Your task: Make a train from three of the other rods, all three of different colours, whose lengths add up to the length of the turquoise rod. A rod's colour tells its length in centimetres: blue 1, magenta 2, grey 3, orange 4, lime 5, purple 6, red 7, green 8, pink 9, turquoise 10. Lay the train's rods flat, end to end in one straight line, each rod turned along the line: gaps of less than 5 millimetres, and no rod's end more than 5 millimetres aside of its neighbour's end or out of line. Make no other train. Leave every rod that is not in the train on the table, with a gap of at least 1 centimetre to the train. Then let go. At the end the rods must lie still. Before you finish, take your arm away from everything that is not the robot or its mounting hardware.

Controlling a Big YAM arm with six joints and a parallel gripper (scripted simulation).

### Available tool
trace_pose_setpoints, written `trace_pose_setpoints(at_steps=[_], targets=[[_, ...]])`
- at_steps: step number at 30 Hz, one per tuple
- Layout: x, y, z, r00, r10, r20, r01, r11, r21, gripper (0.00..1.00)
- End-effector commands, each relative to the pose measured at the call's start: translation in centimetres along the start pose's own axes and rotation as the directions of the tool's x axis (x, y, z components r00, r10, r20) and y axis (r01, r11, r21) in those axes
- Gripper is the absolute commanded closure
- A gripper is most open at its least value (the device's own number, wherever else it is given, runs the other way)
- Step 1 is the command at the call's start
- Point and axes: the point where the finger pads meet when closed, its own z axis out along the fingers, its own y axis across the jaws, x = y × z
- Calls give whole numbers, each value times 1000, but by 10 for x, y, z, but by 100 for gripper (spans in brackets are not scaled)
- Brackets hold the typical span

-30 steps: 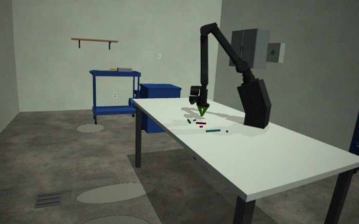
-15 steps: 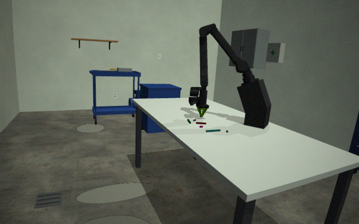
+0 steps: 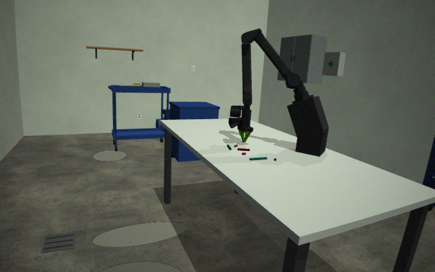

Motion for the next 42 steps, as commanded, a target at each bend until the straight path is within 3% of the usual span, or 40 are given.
trace_pose_setpoints(at_steps=[1,42], targets=[[0,-2,1,1000,0,11,0,1000,3,96],[3,-1,1,1000,0,7,0,1000,1,96]])
